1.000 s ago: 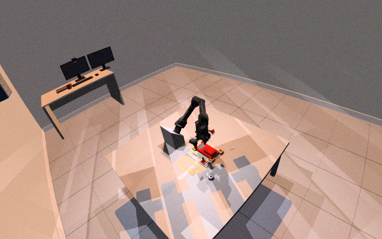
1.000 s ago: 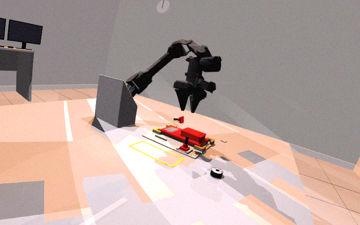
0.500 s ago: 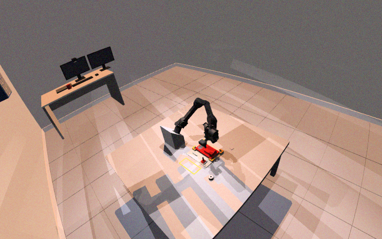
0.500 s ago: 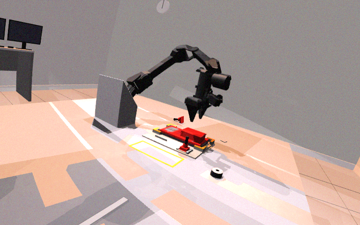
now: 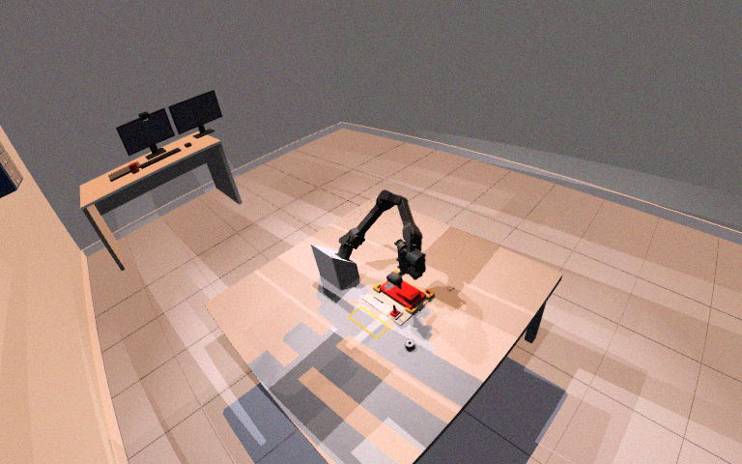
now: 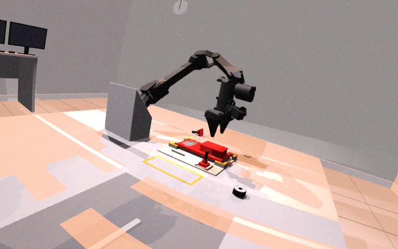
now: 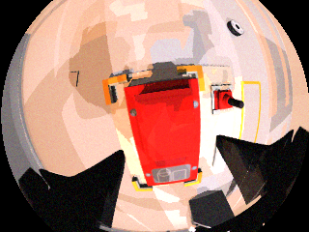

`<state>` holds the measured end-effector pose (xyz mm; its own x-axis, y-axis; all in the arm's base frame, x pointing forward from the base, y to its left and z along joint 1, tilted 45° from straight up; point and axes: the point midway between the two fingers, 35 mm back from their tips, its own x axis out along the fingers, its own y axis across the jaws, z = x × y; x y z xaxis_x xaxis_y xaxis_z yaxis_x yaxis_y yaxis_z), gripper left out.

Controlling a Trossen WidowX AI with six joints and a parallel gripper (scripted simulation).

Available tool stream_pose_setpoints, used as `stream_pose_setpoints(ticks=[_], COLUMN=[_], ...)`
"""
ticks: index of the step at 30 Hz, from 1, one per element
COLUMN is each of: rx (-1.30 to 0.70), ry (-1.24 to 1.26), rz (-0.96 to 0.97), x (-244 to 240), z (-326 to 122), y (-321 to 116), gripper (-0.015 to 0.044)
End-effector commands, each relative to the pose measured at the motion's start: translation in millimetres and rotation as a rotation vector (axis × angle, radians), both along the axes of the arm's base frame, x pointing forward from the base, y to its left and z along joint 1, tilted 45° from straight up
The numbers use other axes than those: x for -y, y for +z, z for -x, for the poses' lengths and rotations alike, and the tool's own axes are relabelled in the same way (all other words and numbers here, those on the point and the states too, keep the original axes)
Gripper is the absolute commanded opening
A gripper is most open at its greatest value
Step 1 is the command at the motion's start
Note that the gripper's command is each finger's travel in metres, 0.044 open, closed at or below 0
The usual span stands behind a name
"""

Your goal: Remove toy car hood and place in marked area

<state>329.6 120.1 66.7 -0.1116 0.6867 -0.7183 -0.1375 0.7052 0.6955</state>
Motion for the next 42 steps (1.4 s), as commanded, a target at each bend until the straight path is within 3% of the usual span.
stream_pose_setpoints(ticks=[1, 42], rx=[-0.004, -0.004], ry=[-0.003, -0.003], rz=[-0.003, -0.005], x=[-1.7, -20.0], z=[0.7, 2.6], y=[-2.3, -22.4], gripper=[0.044, 0.044])
